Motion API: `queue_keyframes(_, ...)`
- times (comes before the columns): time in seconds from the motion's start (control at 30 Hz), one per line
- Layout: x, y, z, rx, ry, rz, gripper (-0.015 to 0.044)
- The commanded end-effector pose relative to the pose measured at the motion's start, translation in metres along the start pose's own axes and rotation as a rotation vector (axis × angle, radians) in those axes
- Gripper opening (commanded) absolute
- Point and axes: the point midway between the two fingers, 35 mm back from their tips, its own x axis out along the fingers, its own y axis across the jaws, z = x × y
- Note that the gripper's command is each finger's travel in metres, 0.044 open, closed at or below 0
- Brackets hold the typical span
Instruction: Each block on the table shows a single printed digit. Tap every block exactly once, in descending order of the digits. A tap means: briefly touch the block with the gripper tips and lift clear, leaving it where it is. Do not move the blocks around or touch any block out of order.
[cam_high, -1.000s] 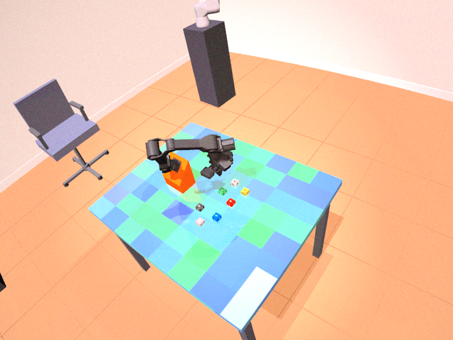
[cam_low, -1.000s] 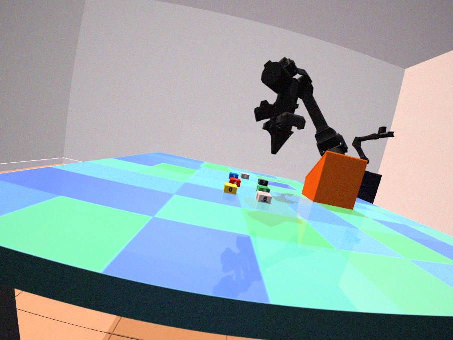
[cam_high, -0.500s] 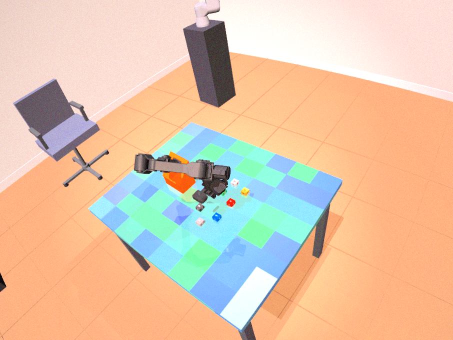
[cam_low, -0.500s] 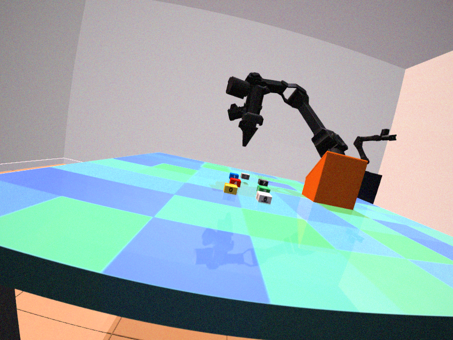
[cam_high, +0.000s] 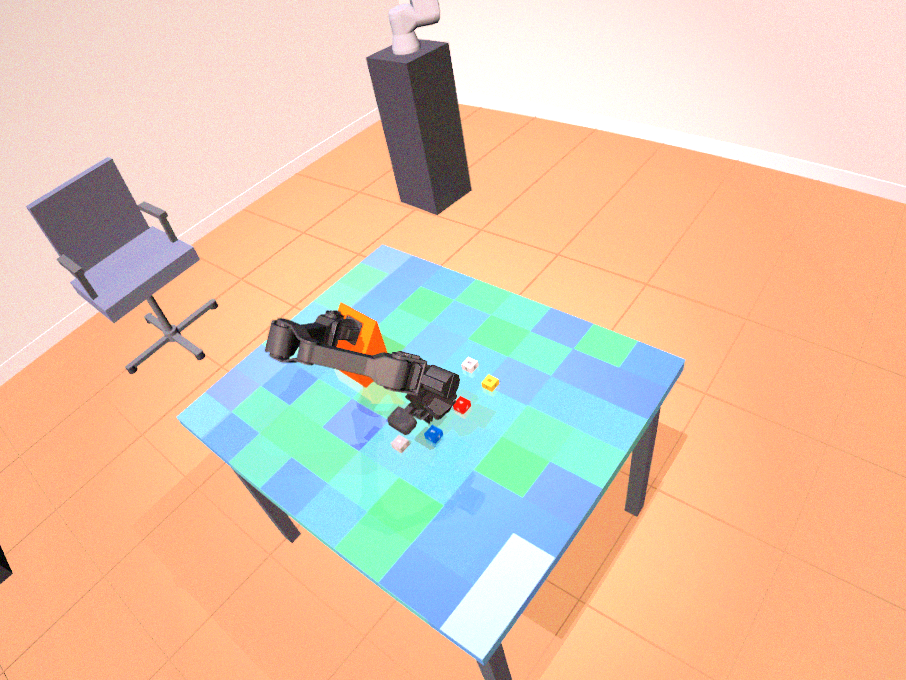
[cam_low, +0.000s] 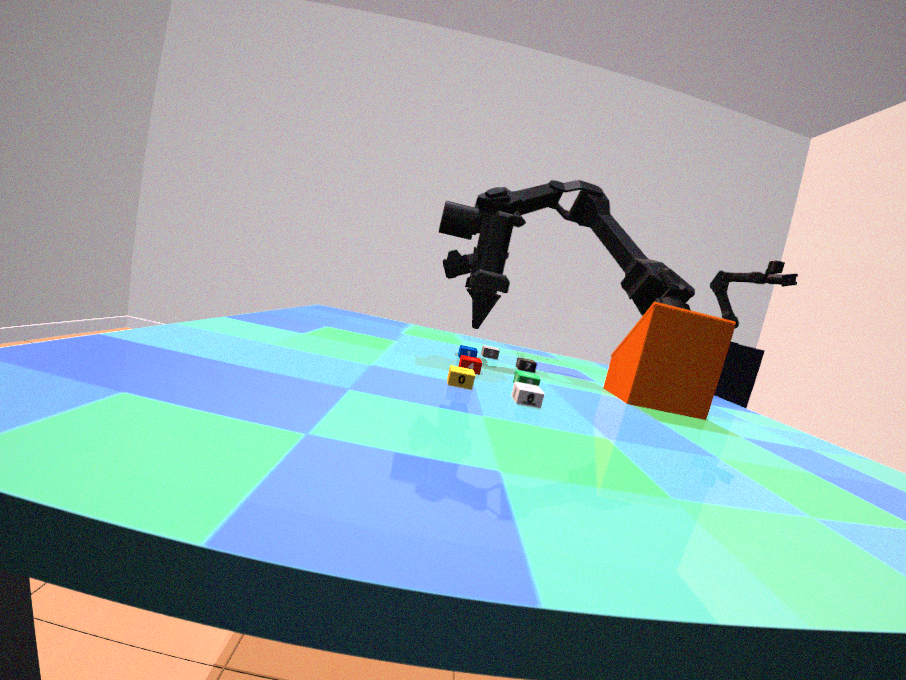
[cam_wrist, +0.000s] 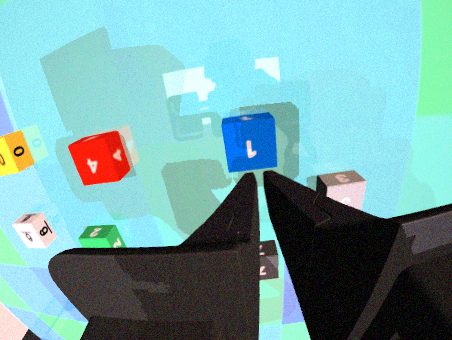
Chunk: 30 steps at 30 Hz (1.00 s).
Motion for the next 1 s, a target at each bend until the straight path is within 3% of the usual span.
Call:
queue_keyframes(0.0, 0.014, 0.002, -0.003, -0.015, 0.0, -0.007, 0.002)
queue_keyframes(0.97, 0.044, 0.001, -0.003, -0.015, 0.0, -0.008, 0.002)
